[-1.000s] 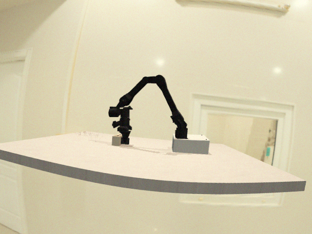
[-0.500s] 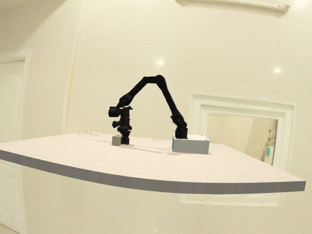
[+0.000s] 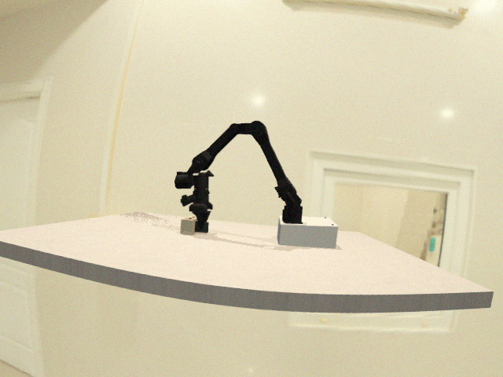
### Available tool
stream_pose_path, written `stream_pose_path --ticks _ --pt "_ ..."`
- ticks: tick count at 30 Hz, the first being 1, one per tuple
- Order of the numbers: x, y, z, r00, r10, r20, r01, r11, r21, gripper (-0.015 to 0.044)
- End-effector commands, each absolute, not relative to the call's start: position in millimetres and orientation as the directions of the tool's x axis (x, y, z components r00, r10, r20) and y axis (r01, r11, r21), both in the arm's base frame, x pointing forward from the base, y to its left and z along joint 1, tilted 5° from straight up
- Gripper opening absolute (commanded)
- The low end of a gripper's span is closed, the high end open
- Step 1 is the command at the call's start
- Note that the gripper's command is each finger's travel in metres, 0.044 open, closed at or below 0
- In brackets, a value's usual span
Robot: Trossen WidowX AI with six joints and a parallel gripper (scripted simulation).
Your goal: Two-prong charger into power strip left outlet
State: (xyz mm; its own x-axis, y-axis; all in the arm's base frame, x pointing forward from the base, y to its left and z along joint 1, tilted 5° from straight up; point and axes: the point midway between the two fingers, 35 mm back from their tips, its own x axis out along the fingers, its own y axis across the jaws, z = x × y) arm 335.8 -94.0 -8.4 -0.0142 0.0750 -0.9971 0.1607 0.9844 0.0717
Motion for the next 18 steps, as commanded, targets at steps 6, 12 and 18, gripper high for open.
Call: stream_pose_path --ticks 6,12,18 --pt "335.8 -94.0 -8.6 -0.015 0.075 -0.997 0.161 0.984 0.072 0.0" --pt "335.8 -94.0 -8.6 -0.015 0.075 -0.997 0.161 0.984 0.072 0.0" --pt "335.8 -94.0 -8.6 -0.015 0.075 -0.997 0.161 0.984 0.072 0.0105"
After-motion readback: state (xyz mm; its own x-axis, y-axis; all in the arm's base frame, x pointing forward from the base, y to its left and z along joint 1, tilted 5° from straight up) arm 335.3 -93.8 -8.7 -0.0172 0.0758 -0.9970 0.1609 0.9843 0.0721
